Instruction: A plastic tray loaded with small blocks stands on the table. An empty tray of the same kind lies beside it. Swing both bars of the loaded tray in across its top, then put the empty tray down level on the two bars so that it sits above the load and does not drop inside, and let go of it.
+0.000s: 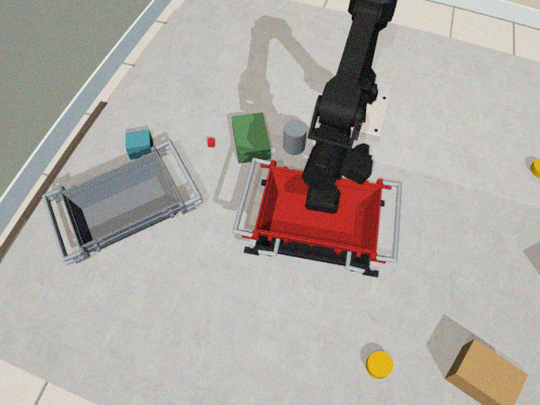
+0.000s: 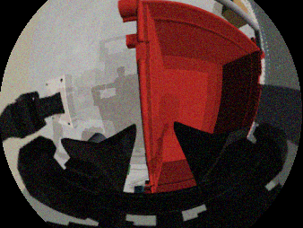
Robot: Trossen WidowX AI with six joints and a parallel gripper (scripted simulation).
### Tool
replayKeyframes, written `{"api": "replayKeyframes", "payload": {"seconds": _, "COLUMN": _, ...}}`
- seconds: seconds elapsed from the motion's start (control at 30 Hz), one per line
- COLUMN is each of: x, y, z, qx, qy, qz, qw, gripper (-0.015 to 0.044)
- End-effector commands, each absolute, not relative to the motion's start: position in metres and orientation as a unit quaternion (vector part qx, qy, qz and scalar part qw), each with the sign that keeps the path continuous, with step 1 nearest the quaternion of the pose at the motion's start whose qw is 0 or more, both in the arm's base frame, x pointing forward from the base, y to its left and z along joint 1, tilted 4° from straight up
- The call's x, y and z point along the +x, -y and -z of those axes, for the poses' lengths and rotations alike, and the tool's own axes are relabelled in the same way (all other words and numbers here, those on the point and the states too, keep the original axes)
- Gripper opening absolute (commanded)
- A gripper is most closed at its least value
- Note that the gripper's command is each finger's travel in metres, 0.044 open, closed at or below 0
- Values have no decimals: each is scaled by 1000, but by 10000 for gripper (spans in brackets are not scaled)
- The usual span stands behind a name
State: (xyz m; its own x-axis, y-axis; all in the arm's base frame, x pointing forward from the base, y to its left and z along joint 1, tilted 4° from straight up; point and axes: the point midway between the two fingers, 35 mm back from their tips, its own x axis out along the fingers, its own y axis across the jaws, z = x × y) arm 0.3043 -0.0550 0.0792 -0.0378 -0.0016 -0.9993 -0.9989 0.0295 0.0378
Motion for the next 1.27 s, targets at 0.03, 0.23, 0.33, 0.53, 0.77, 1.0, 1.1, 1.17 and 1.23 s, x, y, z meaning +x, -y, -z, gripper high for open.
{"api": "replayKeyframes", "payload": {"seconds": 0.03, "x": 304, "y": 55, "z": -79, "qx": -483, "qy": -518, "qz": -502, "qw": 496, "gripper": 337}}
{"api": "replayKeyframes", "payload": {"seconds": 0.23, "x": 304, "y": 55, "z": -79, "qx": -483, "qy": -518, "qz": -502, "qw": 496, "gripper": 425}}
{"api": "replayKeyframes", "payload": {"seconds": 0.33, "x": 304, "y": 55, "z": -79, "qx": -484, "qy": -517, "qz": -501, "qw": 497, "gripper": 440}}
{"api": "replayKeyframes", "payload": {"seconds": 0.53, "x": 305, "y": 55, "z": -81, "qx": -484, "qy": -517, "qz": -501, "qw": 497, "gripper": 440}}
{"api": "replayKeyframes", "payload": {"seconds": 0.77, "x": 310, "y": 56, "z": -109, "qx": -484, "qy": -517, "qz": -501, "qw": 497, "gripper": 440}}
{"api": "replayKeyframes", "payload": {"seconds": 1.0, "x": 313, "y": 56, "z": -143, "qx": -483, "qy": -518, "qz": -501, "qw": 497, "gripper": 440}}
{"api": "replayKeyframes", "payload": {"seconds": 1.1, "x": 313, "y": 56, "z": -158, "qx": -483, "qy": -518, "qz": -501, "qw": 497, "gripper": 440}}
{"api": "replayKeyframes", "payload": {"seconds": 1.17, "x": 312, "y": 55, "z": -168, "qx": -483, "qy": -518, "qz": -502, "qw": 496, "gripper": 440}}
{"api": "replayKeyframes", "payload": {"seconds": 1.23, "x": 311, "y": 55, "z": -177, "qx": -483, "qy": -518, "qz": -502, "qw": 496, "gripper": 440}}
